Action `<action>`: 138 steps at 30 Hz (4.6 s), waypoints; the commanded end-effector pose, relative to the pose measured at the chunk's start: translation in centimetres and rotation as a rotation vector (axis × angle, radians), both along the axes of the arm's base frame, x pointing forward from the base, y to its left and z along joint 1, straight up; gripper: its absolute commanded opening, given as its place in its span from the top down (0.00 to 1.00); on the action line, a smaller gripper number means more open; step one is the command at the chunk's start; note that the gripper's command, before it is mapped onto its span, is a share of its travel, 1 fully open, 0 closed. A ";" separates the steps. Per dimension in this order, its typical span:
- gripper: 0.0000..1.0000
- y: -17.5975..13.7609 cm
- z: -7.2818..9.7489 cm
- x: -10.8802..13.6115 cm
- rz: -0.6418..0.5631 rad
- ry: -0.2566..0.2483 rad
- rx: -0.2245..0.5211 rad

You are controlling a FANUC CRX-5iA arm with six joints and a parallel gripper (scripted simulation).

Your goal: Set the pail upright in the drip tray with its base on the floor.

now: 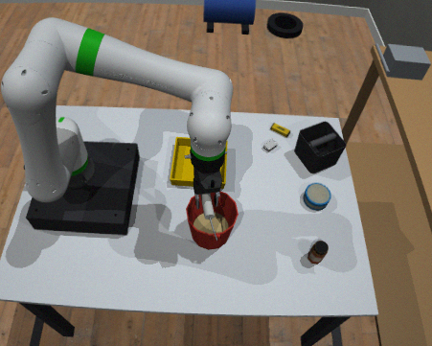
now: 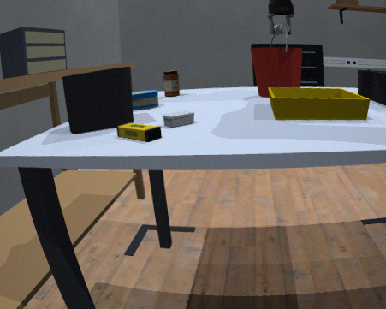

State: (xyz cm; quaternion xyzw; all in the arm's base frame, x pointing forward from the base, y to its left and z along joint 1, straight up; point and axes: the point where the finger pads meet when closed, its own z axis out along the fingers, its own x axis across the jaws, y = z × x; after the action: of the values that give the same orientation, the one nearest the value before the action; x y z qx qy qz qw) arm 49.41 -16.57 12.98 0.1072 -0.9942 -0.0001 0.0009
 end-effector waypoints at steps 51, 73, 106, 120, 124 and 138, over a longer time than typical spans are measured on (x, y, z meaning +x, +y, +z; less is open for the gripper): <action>1.00 0.0 0.0 0.1 0.000 -0.002 -0.001; 1.00 0.0 0.0 0.1 0.000 -0.002 -0.001; 1.00 0.0 1.5 0.1 0.000 -0.002 -0.001; 1.00 0.0 3.6 0.1 0.000 -0.002 -0.001; 1.00 0.0 4.2 0.1 0.000 -0.002 -0.001; 1.00 0.0 6.4 0.1 0.000 -0.002 -0.001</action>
State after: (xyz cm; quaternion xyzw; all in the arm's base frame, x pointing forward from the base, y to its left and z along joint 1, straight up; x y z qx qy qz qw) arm 49.43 -16.57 19.20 0.1072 -0.9942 -0.0001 0.0007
